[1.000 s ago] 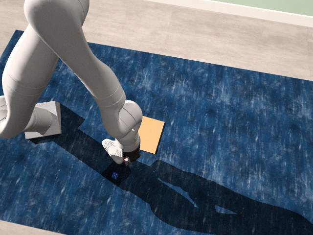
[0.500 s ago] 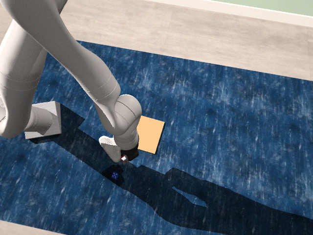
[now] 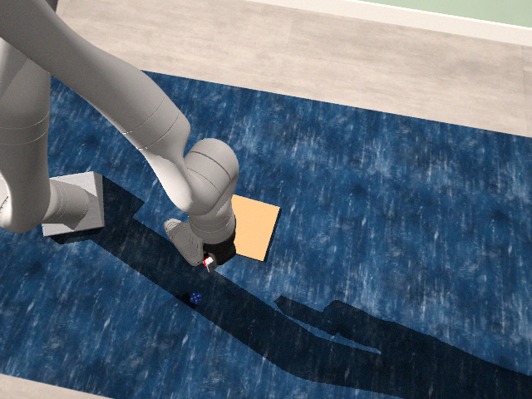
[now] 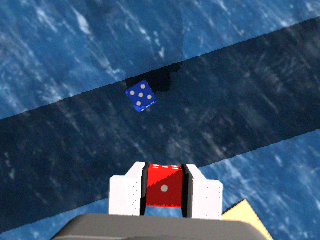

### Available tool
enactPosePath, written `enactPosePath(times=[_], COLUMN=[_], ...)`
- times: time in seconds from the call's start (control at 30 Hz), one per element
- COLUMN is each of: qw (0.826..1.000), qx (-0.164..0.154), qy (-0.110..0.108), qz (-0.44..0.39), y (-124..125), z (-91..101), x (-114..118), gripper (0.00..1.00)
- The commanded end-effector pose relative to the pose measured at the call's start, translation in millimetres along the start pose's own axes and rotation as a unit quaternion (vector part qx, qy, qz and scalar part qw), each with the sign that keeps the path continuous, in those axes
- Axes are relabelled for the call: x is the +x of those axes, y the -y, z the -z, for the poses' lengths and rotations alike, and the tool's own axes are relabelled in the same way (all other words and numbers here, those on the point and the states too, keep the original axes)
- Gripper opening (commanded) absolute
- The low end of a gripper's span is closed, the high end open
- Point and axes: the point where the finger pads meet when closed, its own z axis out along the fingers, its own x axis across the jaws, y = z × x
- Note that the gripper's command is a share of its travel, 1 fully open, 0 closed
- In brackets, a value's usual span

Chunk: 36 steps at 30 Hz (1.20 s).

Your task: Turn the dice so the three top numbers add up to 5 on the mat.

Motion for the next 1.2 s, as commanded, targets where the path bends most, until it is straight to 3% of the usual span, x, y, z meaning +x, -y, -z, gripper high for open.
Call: enactPosePath(times=[0.0,0.6,0.83,1.17], qw=[1.0,1.0,0.996,0.972], qx=[-0.006,-0.005,0.0,0.001], qy=[0.001,0.001,-0.001,-0.001], qz=[0.007,-0.006,-0.089,-0.237], y=[-6.0,-8.1,-22.4,-53.3], z=[5.1,6.5,7.9,9.9], x=[2.4,5.4,24.3,59.8], gripper=[0.4,0.4,0.4,0.4])
